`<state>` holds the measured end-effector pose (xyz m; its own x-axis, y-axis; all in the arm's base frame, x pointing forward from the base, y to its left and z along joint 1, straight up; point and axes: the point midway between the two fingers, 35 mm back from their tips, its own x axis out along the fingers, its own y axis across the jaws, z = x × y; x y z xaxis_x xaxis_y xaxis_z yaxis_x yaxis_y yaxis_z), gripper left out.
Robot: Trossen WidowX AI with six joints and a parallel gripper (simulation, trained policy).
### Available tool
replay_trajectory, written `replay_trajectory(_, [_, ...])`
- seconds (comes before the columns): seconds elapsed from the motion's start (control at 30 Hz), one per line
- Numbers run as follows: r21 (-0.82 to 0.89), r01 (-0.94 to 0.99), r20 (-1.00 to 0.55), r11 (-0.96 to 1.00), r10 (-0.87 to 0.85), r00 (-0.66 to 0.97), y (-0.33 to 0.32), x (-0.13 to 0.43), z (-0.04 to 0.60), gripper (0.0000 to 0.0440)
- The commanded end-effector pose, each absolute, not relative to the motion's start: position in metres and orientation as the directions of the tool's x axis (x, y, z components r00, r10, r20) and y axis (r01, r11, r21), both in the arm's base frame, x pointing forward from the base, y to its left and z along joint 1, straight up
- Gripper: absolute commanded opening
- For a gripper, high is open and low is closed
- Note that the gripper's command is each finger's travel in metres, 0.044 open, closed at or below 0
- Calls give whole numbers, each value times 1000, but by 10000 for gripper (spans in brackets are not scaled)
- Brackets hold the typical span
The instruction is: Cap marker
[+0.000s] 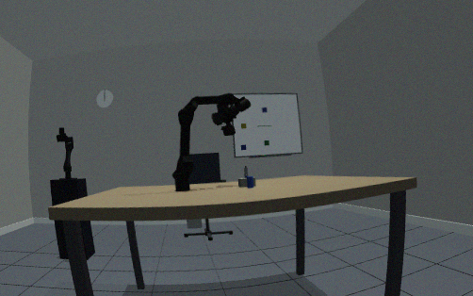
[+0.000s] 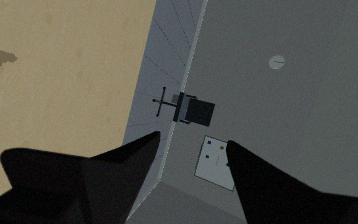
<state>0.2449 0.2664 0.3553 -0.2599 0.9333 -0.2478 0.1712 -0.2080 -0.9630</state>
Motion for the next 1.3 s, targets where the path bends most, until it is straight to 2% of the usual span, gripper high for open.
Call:
replay_trajectory(0.0, [-956,183,-268,-229,937,-226,256,248,356,296])
replay_trajectory(0.57, [-923,177,-360,-341,929,-88,209,272,344,323])
replay_trajectory(1.27, [-861,145,-485,-487,873,49,150,294,326,322])
